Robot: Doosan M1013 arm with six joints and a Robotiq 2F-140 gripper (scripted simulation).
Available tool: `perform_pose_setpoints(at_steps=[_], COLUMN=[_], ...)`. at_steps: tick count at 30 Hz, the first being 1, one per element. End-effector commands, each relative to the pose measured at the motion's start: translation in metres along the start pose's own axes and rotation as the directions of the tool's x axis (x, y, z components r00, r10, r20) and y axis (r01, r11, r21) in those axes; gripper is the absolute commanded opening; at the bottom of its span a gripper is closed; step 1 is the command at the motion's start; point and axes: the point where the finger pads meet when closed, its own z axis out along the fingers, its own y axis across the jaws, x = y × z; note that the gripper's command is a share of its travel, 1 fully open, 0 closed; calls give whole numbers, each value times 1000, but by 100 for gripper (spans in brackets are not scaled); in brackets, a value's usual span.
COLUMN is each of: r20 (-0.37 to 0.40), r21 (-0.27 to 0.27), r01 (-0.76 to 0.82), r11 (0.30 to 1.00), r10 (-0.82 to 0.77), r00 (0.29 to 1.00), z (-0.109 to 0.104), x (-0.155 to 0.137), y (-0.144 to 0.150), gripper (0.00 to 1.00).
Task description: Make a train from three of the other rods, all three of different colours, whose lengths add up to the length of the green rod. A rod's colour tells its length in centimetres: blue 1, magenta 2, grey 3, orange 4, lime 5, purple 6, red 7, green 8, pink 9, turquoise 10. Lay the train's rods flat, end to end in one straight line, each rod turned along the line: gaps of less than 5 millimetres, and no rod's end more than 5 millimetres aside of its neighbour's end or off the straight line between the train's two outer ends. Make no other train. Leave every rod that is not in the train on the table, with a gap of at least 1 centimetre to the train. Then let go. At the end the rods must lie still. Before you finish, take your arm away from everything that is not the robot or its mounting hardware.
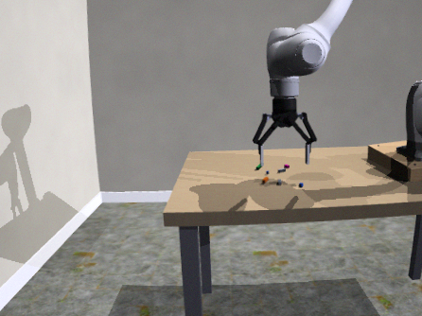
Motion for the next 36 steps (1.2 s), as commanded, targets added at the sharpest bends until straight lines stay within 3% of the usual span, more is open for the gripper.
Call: perform_pose_setpoints(at_steps=[1,24,29,36], r20=[0,0,1,2], r21=[0,0,1,1], r01=[0,-16,-264,-521], r11=[1000,1000,965,854], r10=[0,16,264,521], r00=[1000,1000,965,854], z=[0,0,1,1], x=[0,-2,-44,-93], y=[0,1,16,29], gripper=[100,100,100,100])
